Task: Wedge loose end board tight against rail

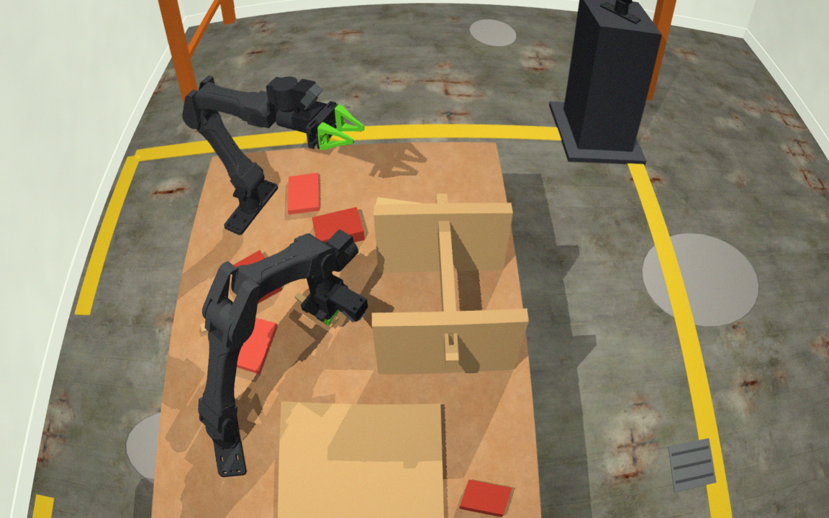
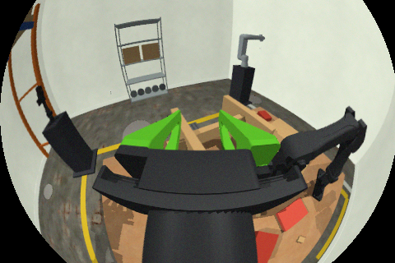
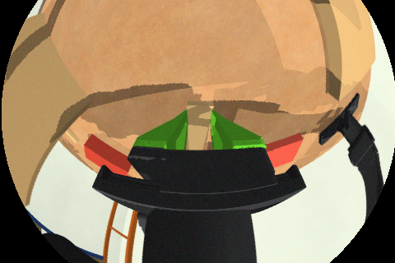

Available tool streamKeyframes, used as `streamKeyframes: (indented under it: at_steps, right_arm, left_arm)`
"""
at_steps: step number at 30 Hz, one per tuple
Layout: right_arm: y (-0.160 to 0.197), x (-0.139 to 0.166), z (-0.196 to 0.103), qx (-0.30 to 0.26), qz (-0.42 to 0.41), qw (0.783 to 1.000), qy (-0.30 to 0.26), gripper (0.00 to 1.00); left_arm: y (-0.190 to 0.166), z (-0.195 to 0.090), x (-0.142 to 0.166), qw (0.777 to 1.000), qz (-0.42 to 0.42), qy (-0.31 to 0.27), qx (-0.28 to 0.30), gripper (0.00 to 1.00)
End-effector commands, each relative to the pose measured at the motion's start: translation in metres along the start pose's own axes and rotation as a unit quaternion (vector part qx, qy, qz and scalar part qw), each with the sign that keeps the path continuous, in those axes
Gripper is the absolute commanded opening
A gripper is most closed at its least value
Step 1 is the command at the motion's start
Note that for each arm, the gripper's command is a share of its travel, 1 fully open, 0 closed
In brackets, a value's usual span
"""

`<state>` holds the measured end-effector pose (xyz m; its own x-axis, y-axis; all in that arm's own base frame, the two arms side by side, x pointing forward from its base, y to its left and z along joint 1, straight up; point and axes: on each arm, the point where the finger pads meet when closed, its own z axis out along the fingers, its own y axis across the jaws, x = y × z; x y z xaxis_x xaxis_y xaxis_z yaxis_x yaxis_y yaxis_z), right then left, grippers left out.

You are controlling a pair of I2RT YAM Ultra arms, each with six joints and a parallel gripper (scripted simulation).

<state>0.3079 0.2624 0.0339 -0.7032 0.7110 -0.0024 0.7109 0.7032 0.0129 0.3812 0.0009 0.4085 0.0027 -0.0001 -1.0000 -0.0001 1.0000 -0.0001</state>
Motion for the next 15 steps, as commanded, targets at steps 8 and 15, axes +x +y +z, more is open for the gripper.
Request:
streamKeyframes:
  at_steps: [8,15]
  right_arm:
    - [0.006,-0.004,-0.037,-0.018,-0.007,1.000,-0.003,0.01]
    - [0.006,-0.005,-0.048,-0.021,-0.008,1.000,-0.002,0.01]
  left_arm:
    - [-0.003,0.001,-0.026,1.000,-0.001,-0.030,0.002,0.46]
    - [-0.003,0.001,-0.026,1.000,-0.001,-0.030,0.002,0.46]
